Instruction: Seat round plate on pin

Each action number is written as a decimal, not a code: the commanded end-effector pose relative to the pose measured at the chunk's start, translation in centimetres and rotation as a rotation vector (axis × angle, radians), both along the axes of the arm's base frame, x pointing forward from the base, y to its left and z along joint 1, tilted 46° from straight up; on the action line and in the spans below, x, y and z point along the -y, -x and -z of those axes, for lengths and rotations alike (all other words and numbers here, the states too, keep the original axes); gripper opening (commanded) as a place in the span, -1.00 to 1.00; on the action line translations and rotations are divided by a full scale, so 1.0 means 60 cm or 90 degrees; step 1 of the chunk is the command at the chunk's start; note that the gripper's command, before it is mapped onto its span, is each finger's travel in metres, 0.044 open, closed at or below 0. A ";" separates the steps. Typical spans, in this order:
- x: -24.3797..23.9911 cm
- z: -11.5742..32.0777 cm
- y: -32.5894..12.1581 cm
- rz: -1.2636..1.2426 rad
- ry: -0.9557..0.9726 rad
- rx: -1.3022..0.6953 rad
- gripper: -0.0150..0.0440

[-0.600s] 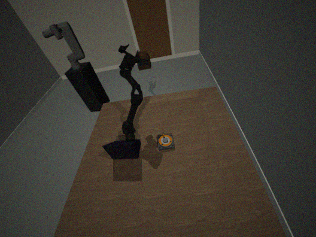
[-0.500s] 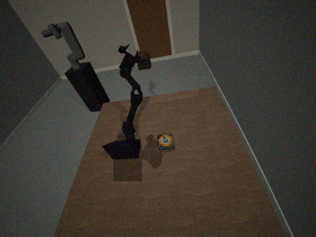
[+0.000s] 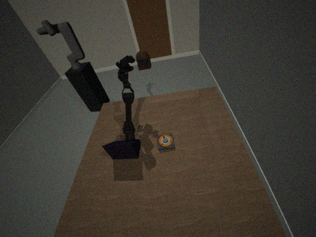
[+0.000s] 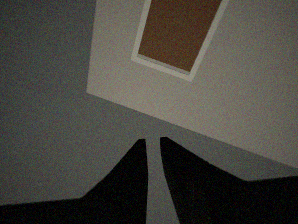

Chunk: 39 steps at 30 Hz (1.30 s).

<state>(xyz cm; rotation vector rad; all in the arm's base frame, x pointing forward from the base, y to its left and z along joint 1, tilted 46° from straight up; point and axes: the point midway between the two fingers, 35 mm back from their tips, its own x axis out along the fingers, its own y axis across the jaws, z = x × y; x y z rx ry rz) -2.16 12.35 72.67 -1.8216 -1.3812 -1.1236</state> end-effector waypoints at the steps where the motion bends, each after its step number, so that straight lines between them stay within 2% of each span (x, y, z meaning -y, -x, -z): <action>1: -0.077 0.034 0.021 0.167 0.080 0.139 -0.49; 6: -0.195 0.102 0.006 0.385 0.217 0.338 -0.49; 9: -0.234 0.130 -0.010 0.448 0.267 0.401 -0.49; 14: -0.323 0.215 -0.080 0.589 0.411 0.568 -0.49; 16: -0.334 0.230 -0.094 0.609 0.435 0.598 -0.49; 20: -0.378 0.312 -0.176 0.688 0.559 0.739 -0.49; 22: -0.389 0.348 -0.213 0.710 0.612 0.797 -0.49; 24: -0.391 0.363 -0.234 0.717 0.639 0.808 -0.49; 26: -0.393 0.405 -0.291 0.731 0.714 0.837 -0.49; 31: -0.383 0.478 -0.374 0.727 0.831 0.900 -0.49; 39: -0.324 0.626 -0.495 0.633 1.031 0.979 -0.49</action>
